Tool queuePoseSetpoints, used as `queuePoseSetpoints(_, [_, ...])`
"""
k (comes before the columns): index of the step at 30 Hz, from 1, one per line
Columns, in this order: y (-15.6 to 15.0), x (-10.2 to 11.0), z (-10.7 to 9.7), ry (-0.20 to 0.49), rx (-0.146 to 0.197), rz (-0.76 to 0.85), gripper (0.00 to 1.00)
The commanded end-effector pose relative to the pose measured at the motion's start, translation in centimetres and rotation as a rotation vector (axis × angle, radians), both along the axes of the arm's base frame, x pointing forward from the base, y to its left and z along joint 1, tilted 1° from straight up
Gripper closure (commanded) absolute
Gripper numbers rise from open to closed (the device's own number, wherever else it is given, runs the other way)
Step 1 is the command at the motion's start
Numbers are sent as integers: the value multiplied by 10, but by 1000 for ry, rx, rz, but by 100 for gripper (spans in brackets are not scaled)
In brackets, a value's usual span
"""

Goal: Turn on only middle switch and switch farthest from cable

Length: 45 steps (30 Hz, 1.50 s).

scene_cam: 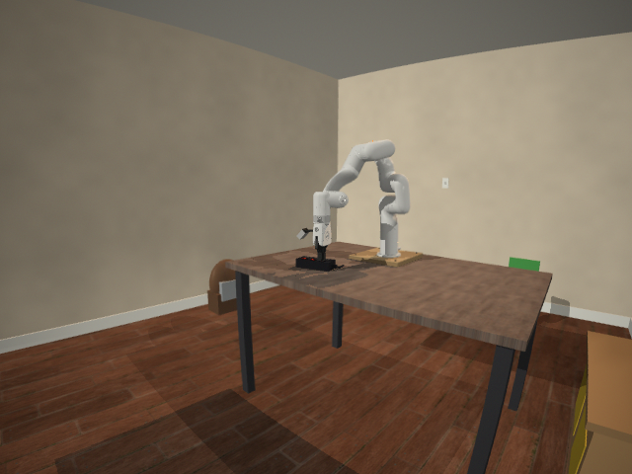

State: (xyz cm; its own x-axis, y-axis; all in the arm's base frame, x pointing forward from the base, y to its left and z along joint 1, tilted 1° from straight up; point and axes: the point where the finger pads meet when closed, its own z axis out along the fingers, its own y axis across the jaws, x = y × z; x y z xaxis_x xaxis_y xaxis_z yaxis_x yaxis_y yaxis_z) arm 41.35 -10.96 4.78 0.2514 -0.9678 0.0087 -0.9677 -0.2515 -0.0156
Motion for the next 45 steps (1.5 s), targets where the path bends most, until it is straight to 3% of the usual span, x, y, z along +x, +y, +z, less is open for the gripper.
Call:
queuePoseSetpoints(1, [0,0,-1,1,0,-1,100])
queuePoseSetpoints(20, [0,-1,1,1,0,-1,100])
queuePoseSetpoints(32, [0,-1,30,1,0,-1,100])
queuePoseSetpoints(45, [0,-1,37,1,0,-1,100])
